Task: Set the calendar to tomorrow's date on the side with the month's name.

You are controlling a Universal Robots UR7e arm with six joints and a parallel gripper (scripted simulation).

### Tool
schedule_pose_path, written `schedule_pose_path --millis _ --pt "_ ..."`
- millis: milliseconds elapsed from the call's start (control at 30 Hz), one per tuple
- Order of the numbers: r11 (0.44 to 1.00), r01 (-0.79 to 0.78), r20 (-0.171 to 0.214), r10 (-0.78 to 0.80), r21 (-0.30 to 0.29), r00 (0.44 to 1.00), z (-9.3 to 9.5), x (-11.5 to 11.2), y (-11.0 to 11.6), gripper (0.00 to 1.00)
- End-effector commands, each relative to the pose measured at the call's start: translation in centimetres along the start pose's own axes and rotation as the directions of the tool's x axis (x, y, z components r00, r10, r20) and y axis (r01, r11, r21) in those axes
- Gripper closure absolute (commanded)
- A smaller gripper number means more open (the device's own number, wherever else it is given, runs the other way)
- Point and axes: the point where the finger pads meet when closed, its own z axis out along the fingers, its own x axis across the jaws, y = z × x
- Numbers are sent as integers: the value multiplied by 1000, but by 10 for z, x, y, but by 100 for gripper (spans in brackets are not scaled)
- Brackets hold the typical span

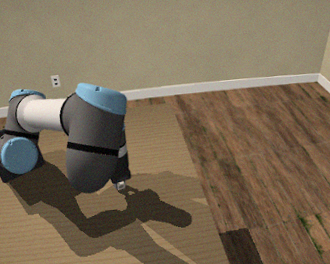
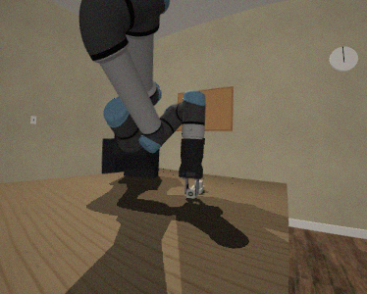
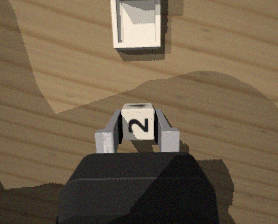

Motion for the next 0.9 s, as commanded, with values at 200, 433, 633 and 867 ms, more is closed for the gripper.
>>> schedule_pose_path --millis 200,433,633,867 --pt "1000 0 -1 0 0 1000 -20 0 0 43" --pt "1000 0 -1 0 0 1000 -42 0 0 43" --pt "1000 0 -1 0 0 1000 -55 0 0 43" --pt "1000 0 -1 0 0 1000 -75 0 0 43"
